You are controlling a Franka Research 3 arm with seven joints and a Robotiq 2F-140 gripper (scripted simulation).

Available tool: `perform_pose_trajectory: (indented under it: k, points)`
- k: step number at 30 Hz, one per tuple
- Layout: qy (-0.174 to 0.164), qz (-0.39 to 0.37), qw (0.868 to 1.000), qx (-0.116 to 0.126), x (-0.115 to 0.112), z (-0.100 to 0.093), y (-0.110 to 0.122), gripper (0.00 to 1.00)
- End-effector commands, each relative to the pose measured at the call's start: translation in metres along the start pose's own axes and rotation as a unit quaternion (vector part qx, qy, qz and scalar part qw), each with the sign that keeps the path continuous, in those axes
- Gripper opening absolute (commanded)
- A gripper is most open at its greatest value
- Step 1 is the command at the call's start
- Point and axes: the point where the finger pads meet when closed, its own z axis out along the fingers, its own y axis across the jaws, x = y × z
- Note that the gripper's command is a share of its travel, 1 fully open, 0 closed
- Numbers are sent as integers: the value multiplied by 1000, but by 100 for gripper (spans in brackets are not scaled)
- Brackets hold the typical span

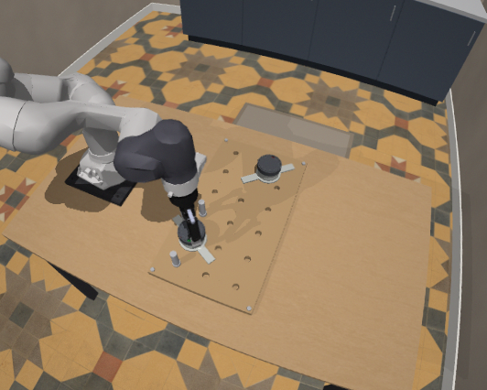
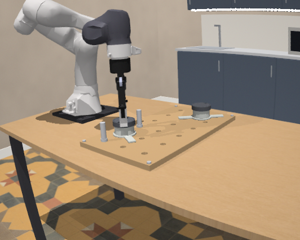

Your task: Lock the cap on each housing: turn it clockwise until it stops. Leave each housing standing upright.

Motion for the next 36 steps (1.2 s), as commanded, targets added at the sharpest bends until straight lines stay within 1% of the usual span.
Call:
perform_pose_trajectory:
  k: [1, 17, 36]
  points:
    - [-2, -2, 1000, 0, 0, 1, 1, 10]
    - [-2, -2, 1000, 0, 10, 1, 11, 10]
    - [-2, -2, 1000, 0, 27, 1, 28, 10]
